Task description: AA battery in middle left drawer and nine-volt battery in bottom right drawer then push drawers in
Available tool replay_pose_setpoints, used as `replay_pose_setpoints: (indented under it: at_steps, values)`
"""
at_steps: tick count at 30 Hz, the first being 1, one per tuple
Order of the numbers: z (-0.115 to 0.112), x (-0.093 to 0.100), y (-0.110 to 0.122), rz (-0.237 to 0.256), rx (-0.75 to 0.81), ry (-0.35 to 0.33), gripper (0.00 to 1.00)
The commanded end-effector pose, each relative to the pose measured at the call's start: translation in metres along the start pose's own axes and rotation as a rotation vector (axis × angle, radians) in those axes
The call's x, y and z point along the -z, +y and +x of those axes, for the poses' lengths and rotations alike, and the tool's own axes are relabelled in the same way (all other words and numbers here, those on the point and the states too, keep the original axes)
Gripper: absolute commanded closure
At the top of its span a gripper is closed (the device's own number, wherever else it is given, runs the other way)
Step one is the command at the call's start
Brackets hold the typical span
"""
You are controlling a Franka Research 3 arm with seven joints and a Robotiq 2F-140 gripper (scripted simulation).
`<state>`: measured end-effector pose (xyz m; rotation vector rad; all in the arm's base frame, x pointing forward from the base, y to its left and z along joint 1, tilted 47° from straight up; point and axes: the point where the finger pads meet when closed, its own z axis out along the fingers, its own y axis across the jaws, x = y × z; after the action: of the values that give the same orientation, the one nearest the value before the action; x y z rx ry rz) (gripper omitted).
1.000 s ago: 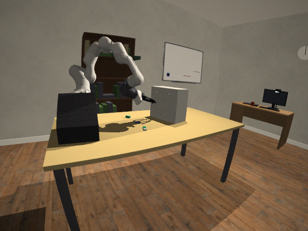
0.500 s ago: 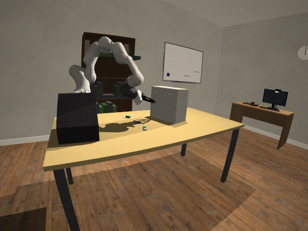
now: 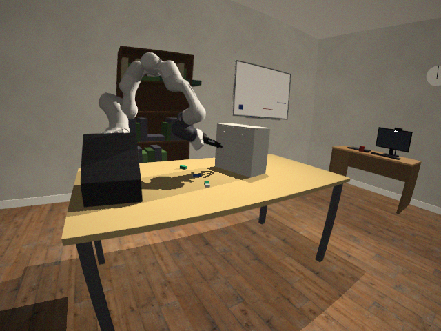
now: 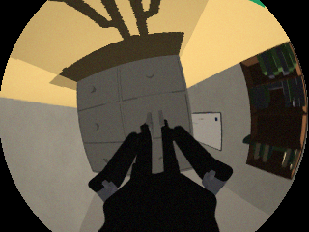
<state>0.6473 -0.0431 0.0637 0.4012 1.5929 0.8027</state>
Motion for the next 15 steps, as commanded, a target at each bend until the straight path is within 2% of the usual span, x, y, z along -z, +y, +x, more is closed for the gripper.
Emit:
replay_pose_setpoints:
  at_steps: [1, 15]
  values:
    - [0.0003, -0.0010, 0.0002, 0.001, -0.006, 0.001, 0.92]
    - [0.0011, 0.0011, 0.0002, 0.001, -0.006, 0.001, 0.92]
